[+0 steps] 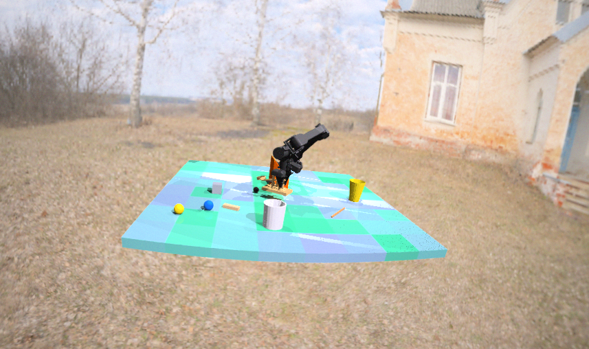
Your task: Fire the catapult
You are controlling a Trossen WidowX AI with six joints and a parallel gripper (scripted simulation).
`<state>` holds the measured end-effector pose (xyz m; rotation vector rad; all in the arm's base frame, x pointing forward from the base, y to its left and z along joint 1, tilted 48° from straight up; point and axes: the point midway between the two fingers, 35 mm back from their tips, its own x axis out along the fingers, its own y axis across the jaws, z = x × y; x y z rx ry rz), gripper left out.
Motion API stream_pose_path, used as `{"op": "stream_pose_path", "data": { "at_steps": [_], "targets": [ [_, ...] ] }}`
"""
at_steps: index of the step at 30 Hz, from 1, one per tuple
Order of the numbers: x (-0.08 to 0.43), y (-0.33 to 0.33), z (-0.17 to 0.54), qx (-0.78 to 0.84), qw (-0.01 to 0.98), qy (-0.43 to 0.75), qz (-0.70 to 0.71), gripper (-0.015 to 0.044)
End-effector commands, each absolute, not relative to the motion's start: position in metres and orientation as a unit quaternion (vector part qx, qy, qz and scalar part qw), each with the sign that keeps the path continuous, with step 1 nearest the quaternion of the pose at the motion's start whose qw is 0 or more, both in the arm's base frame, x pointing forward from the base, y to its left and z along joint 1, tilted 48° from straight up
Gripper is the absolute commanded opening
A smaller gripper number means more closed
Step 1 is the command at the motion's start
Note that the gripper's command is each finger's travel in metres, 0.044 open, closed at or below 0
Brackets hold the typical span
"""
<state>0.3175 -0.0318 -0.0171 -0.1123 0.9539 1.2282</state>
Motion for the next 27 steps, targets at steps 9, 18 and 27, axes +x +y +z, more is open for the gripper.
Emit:
{"op": "stream_pose_path", "data": {
  "at_steps": [9,18,27],
  "targets": [
    [0.335,-0.04,-0.02,0.041,0.716,0.497,0.488,0.0],
    [0.336,-0.032,-0.028,0.041,0.716,0.497,0.488,0.0],
    [0.338,-0.022,-0.038,0.041,0.716,0.497,0.488,0.0]
  ]
}}
